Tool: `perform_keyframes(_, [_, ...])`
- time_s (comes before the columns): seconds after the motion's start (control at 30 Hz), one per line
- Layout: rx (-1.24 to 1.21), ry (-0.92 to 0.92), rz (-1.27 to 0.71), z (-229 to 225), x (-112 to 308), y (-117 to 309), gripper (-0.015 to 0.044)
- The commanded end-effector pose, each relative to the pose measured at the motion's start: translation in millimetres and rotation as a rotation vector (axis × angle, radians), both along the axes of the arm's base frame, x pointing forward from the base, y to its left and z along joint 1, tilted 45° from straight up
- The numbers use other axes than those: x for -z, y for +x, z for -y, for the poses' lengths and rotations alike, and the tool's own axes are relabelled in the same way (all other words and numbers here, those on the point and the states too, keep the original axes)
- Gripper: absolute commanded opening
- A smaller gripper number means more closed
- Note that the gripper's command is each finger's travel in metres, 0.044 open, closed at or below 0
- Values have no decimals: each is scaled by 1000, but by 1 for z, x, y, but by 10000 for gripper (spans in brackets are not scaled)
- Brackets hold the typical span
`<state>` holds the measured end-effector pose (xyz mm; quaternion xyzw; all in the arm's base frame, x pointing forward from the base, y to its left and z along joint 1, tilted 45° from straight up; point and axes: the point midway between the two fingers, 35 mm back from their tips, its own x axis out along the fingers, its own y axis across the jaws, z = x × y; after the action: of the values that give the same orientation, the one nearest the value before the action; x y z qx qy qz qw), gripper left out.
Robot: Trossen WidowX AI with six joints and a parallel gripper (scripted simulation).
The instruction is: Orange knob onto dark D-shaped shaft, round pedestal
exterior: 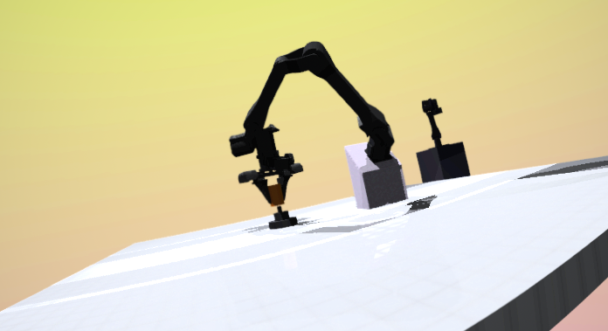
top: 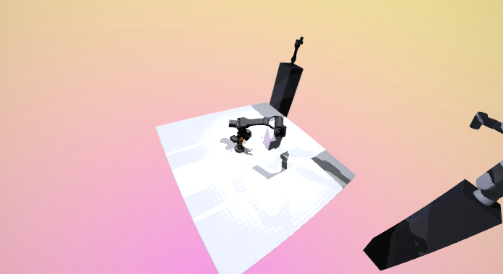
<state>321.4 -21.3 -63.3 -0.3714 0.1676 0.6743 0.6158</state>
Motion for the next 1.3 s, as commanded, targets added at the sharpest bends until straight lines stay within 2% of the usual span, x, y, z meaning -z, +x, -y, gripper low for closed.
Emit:
perform_keyframes(0.0, [-3,1,5,-1,1,0,0])
perform_keyframes(1.07, [-3,1,5,0,-1,-1,0])
perform_keyframes(1.27, [-122,-6,125,2,-2,0,0])
